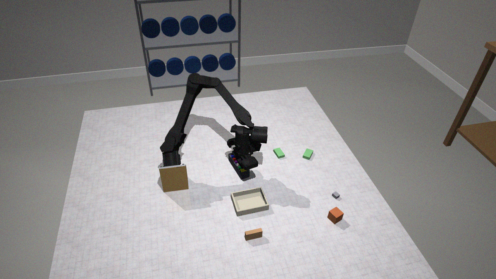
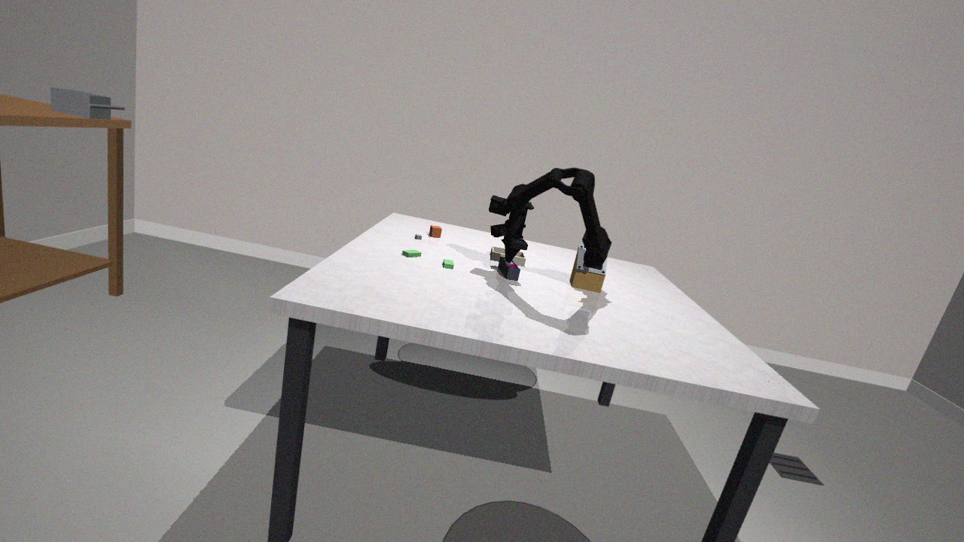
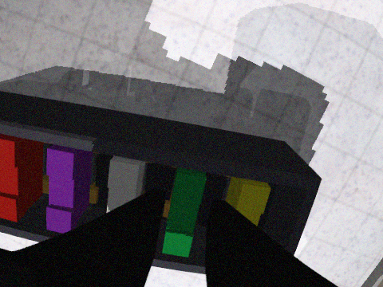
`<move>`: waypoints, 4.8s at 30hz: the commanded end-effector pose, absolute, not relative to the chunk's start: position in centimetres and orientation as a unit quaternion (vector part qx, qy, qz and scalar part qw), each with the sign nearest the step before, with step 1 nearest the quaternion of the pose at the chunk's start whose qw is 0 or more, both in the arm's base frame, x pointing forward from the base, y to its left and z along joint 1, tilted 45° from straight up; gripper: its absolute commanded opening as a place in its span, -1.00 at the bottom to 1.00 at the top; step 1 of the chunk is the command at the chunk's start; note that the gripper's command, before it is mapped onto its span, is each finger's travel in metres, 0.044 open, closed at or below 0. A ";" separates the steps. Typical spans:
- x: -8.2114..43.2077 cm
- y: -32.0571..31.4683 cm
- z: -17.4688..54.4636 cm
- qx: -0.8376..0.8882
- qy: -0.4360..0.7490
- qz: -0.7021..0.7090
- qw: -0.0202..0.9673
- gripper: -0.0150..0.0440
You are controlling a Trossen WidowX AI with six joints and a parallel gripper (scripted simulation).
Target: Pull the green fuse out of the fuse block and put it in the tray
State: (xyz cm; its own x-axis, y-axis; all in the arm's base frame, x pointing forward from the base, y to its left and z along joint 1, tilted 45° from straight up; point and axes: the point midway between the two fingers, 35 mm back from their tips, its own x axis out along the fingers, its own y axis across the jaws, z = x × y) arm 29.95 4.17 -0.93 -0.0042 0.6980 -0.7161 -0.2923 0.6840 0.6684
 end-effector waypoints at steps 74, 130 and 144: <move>29.9 2.2 0.9 0.169 0.611 0.360 0.685 -0.49; 31.4 -5.8 -1.4 0.166 0.613 0.354 0.687 -0.49; 31.0 -11.5 -7.1 0.165 0.613 0.354 0.686 -0.49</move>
